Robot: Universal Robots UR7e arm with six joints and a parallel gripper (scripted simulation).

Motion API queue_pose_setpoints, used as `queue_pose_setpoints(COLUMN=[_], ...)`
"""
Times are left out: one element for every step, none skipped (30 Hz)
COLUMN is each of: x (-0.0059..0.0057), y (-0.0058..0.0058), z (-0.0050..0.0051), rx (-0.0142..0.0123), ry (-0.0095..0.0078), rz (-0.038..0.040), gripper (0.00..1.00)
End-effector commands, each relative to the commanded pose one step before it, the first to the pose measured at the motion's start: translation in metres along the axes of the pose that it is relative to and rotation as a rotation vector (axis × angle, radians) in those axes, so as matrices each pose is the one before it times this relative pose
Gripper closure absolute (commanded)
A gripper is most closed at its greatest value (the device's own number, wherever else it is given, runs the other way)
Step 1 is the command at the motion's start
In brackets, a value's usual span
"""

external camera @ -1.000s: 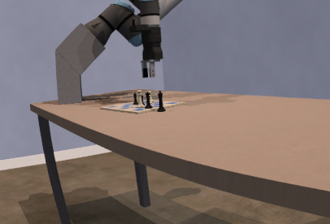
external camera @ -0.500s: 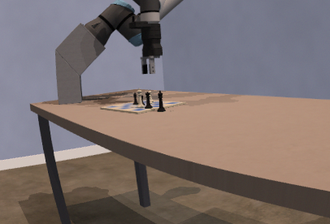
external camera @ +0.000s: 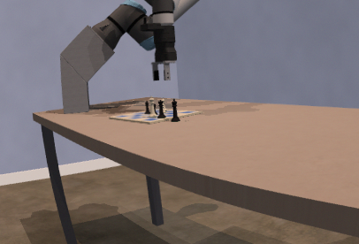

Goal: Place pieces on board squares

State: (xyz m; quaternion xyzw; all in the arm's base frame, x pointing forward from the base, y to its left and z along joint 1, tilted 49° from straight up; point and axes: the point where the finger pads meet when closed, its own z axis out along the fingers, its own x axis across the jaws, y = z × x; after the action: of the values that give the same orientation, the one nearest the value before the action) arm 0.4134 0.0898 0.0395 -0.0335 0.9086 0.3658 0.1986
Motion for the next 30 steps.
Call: queue_pose_setpoints(x=[-0.00029, 0.0, 0.0, 0.0, 0.0, -0.00001, -0.00001, -0.00003, -0.00004, -0.00007, -0.00009, -0.00012, -0.00015, -0.00018, 0.0, 0.0, -0.00022, -0.00026, -0.0003, -0.00035, -0.0004, -0.00045, -0.0005, -0.00056, -0.00061, -0.00067, -0.00074, -0.0008, -0.00087, -0.00094], y=[-0.00014, 0.0, 0.0, 0.0, 0.0, -0.00001, -0.00001, -0.00003, -0.00004, -0.00006, -0.00009, -0.00011, -0.00014, -0.00017, 0.0, 0.0, -0.00021, -0.00024, -0.00028, -0.00032, -0.00035, -0.00039, -0.00043, -0.00047, -0.0005, -0.00054, -0.00057, -0.0006, -0.00062, -0.00065], z=[-0.00023, 0.0, 0.0, 0.0, 0.0, 0.0, -0.00001, -0.00001, -0.00002, -0.00003, -0.00003, -0.00004, -0.00006, -0.00007, 0.0, 0.0, -0.00008, -0.0001, -0.00011, -0.00013, -0.00015, -0.00016, -0.00018, -0.0002, -0.00021, -0.00023, -0.00025, -0.00027, -0.00028, -0.0003], rx=[0.00041, 0.0, 0.0, 0.0, 0.0, 0.0, 0.0, 0.0, 0.0, 0.0, 0.0, 0.0, 0.0, 0.0, 0.0, 0.0, 0.0, 0.0, 0.0, 0.0, 0.0, 0.0, 0.0, 0.0, 0.0, 0.0, 0.0, 0.0, 0.0, 0.0], ry=[-0.00062, 0.0, 0.0, 0.0, 0.0, 0.0, 0.0, 0.0, 0.0, 0.0, 0.0, 0.0, 0.0, 0.0, 0.0, 0.0, 0.0, 0.0, 0.0, 0.0, 0.0, 0.0, 0.0, 0.0, 0.0, 0.0, 0.0, 0.0, 0.0, 0.0], rz=[-0.00032, 0.0, 0.0, 0.0, 0.00002, 0.00011, 0.0003, 0.00057, 0.00092, 0.00135, 0.00184, 0.00241, 0.00304, 0.00373, 0.0, 0.0, 0.00448, 0.00528, 0.00612, 0.00701, 0.00793, 0.00889, 0.00989, 0.01091, 0.01196, 0.01303, 0.01412, 0.01522, 0.01634, 0.01746], gripper=[0.0, 0.0, 0.0, 0.0, 0.0, 0.0, 0.0, 0.0, 0.0, 0.0, 0.0, 0.0, 0.0, 0.0, 0.0, 0.0, 0.0, 0.0, 0.0, 0.0, 0.0, 0.0, 0.0, 0.0, 0.0, 0.0, 0.0, 0.0, 0.0, 0.0])
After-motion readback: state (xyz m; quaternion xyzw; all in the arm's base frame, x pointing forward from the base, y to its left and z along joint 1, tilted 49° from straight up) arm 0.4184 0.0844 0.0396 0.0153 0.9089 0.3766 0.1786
